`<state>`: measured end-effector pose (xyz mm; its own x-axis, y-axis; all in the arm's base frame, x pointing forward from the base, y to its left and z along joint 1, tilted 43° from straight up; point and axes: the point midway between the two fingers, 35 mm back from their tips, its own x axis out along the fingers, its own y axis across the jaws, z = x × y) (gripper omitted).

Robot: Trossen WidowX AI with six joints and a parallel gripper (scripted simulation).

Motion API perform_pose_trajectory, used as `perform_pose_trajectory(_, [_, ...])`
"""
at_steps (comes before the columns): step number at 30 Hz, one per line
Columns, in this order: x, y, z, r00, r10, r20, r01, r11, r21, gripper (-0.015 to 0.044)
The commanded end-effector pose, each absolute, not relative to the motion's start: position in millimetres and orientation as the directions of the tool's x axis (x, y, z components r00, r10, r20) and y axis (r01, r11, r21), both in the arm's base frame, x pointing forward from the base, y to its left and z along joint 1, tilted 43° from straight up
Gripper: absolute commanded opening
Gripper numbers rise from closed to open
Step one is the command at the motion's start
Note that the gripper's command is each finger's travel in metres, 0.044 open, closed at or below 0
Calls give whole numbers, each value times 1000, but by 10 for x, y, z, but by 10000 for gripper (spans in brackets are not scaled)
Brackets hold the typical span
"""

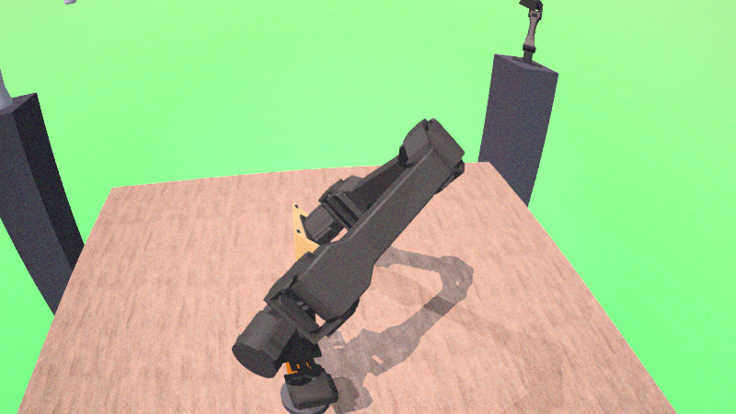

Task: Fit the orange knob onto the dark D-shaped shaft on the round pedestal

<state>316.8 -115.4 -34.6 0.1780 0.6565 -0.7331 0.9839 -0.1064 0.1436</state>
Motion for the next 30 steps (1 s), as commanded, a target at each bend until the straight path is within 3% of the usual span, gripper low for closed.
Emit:
perform_pose_trajectory(1, [3161,-1146,-350,177,655,-734,984,-114,136,0])
perform_pose_trajectory(30, [3167,-1122,-365,177,655,-734,984,-92,155,0])
